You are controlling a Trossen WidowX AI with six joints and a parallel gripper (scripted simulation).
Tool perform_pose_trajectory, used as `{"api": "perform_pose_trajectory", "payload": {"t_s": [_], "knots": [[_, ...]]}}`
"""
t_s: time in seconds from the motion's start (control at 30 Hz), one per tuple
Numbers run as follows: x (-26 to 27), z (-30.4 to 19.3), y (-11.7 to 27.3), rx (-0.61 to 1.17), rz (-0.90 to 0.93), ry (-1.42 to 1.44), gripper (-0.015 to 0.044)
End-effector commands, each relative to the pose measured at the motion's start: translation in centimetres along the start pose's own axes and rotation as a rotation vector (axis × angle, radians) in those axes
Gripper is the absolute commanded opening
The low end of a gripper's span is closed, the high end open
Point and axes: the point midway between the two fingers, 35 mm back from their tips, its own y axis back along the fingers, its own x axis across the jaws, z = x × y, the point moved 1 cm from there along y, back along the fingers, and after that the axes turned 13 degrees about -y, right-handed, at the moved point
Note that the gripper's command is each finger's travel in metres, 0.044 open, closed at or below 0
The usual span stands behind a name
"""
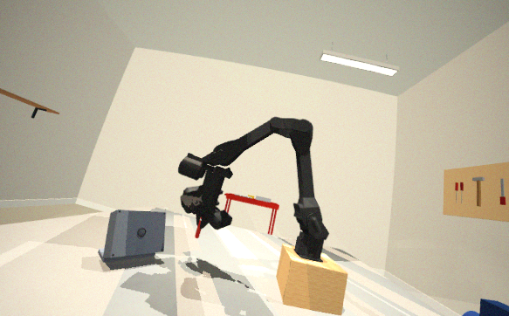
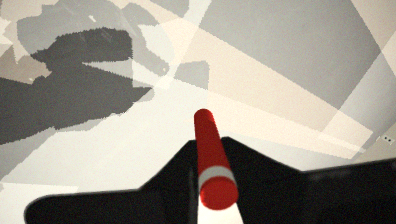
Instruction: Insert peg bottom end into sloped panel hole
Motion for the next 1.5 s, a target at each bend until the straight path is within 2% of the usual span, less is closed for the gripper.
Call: {"api": "perform_pose_trajectory", "payload": {"t_s": [0.0,1.47], "knots": [[0.1,0.5,0.1,0.002,-0.027,0.032,0.0000],[2.6,5.2,1.9,0.011,-0.265,0.314,0.0000]]}}
